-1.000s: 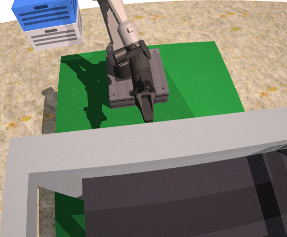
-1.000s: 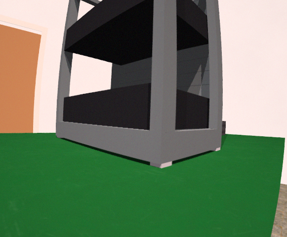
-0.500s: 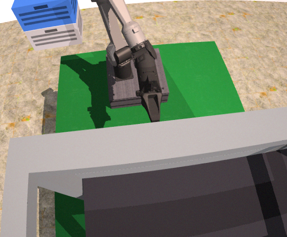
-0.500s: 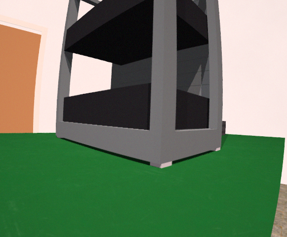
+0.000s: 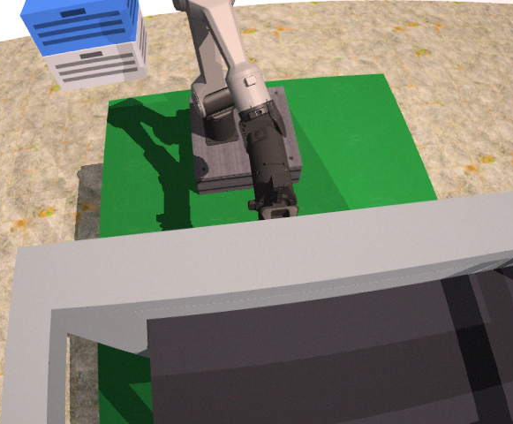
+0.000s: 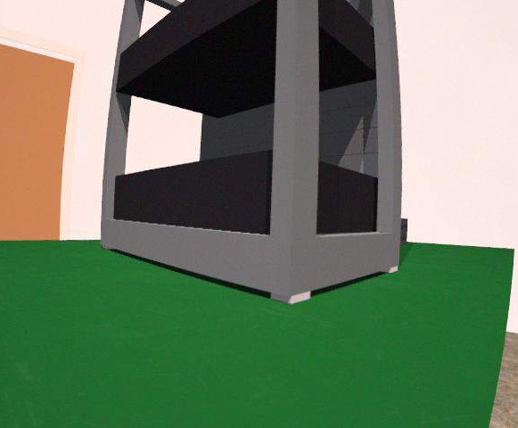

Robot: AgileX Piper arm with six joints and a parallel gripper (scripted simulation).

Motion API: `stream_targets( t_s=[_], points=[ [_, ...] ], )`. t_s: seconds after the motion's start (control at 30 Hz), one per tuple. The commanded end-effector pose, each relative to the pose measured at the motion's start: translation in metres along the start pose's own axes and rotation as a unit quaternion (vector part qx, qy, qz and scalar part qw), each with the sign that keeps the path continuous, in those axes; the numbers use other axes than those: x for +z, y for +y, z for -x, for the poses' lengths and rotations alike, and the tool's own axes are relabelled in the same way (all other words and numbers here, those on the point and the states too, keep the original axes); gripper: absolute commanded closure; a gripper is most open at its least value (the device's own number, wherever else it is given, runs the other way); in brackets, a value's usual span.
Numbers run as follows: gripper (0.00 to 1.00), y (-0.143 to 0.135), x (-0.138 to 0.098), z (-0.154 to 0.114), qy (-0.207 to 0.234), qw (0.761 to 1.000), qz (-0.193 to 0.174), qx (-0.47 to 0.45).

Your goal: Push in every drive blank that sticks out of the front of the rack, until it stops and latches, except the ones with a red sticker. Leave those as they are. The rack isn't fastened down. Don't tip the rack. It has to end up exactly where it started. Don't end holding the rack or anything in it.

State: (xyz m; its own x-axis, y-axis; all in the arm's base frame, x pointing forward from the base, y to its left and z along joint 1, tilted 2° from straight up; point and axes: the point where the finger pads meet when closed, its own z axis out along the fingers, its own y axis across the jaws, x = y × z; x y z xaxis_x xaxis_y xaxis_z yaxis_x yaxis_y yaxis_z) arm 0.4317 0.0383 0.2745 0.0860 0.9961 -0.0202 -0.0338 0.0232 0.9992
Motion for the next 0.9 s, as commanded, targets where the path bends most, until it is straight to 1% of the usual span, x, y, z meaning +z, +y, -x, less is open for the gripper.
stream_targets(
  t_s=[0.0, 0.87],
  points=[
    [1.0, 0.0001, 0.0026, -0.0003, 0.0, 1.0, 0.0, 0.0],
    [1.0, 0.0026, 0.0025, -0.0007, 0.0, 1.0, 0.0, 0.0]
  ],
)
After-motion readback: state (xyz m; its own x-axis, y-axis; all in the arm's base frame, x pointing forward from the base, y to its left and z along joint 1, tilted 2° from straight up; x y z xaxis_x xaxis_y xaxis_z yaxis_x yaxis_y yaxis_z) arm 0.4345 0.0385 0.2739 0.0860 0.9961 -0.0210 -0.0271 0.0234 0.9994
